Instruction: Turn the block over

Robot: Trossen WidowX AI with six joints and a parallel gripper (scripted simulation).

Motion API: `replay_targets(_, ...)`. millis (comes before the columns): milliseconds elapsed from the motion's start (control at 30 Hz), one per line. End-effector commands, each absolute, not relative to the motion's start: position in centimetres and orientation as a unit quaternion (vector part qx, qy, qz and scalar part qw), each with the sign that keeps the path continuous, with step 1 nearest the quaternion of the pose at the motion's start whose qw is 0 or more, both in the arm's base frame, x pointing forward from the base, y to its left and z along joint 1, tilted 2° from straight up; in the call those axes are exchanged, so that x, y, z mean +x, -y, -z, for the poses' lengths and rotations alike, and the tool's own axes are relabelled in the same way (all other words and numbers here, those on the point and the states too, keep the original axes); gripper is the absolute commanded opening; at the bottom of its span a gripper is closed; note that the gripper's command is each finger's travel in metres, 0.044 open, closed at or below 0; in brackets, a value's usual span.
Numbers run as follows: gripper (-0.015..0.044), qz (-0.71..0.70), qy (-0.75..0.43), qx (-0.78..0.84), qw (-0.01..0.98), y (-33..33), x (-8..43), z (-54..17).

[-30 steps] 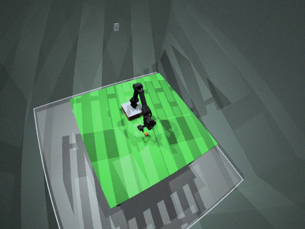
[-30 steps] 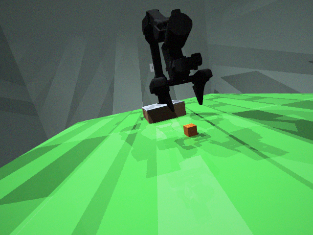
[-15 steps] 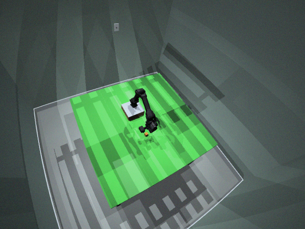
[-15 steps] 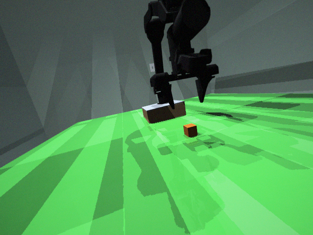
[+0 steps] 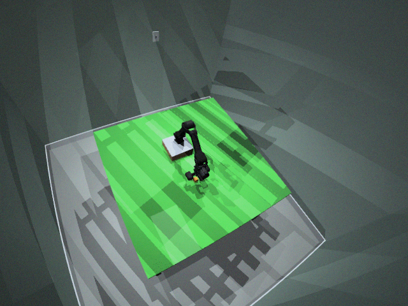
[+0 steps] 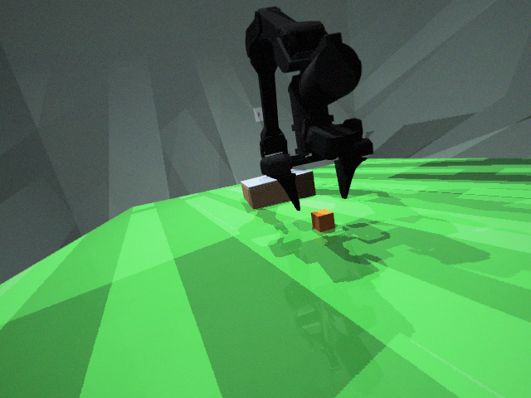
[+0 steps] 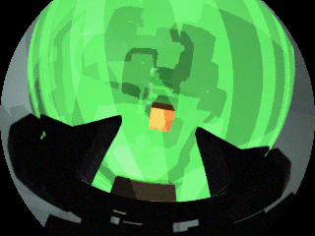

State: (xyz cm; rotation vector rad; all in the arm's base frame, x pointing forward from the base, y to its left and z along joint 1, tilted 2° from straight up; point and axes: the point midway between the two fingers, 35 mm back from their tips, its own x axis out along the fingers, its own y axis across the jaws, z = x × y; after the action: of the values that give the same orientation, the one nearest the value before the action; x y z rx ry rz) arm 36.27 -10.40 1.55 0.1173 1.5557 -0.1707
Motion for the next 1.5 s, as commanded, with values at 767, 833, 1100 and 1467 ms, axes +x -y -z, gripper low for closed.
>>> replay_targets(767, 0.0282, 0.079, -0.702, 0.052, 0.706, 10.5, 36.1, 1.7)
replay_targets(833, 0.023, 0.079, -0.702, 0.052, 0.706, 10.5, 36.1, 1.7)
replay_targets(1100, 0.0118, 0.079, -0.702, 0.052, 0.706, 10.5, 36.1, 1.7)
replay_targets(1467, 0.0045, 0.079, -0.702, 0.052, 0.706, 10.5, 36.1, 1.7)
